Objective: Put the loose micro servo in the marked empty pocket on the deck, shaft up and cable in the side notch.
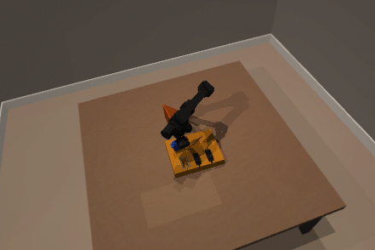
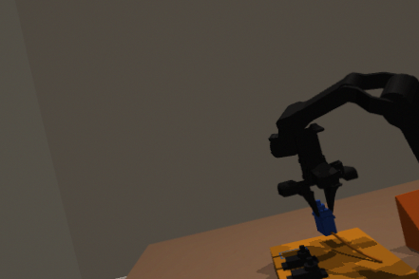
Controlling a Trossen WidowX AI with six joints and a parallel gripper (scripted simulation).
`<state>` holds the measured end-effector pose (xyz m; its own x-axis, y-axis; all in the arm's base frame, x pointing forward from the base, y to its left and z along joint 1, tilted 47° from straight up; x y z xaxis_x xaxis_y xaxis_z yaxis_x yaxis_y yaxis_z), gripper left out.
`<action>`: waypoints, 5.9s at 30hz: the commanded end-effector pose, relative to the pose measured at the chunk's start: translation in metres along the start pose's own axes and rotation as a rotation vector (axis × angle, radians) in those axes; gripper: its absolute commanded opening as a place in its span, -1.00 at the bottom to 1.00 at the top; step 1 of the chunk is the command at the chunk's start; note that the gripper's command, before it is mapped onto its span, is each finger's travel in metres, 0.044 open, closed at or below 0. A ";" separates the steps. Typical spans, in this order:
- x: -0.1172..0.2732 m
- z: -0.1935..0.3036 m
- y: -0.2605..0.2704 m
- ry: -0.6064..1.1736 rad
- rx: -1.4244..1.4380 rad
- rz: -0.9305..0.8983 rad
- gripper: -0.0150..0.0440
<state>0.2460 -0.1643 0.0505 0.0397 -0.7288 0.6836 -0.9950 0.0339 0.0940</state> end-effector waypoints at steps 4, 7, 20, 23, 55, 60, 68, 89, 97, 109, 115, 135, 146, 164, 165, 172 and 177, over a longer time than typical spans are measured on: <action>0.001 0.002 0.000 0.006 -0.229 0.002 -0.49; 0.001 0.002 0.000 0.006 -0.333 0.002 -0.49; 0.001 0.002 0.000 0.006 -0.784 0.004 -0.49; 0.001 0.002 0.000 0.006 -0.888 0.004 -0.49; 0.001 0.001 -0.006 0.004 -1.667 0.007 -0.49; 0.002 0.001 -0.025 0.003 -1.667 0.008 -0.49; 0.002 0.000 -0.054 0.002 -1.665 0.009 -0.49; 0.002 -0.003 -0.109 -0.001 -1.680 0.010 -0.49; -0.009 -0.003 -0.110 -0.001 -1.680 0.010 -0.49; -0.018 -0.004 -0.110 -0.001 -1.680 0.009 -0.49; -0.018 -0.004 -0.111 -0.001 -1.680 0.009 -0.49; -0.033 -0.004 -0.111 -0.002 -1.679 0.009 -0.49; -0.043 -0.004 -0.111 -0.002 -1.679 0.009 -0.49; -0.061 -0.004 -0.111 -0.003 -1.679 0.008 -0.49; -0.062 -0.004 -0.111 -0.003 -1.679 0.008 -0.49; -0.069 -0.004 -0.111 -0.003 -1.679 0.008 -0.49; -0.067 -0.003 -0.110 -0.003 -1.679 0.008 -0.05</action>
<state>0.3534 -0.1168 -0.0032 0.0366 -0.7248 0.6879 0.1966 0.6802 0.7062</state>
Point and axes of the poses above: the point midway between the two fingers, 35 mm back from their tips, its own x axis back along the fingers, its own y axis across the jaws, z = x × y, the point moved 6 cm from there along x, back along the fingers, and after that the axes turned 8 degrees about -x, right-handed, at the moved point
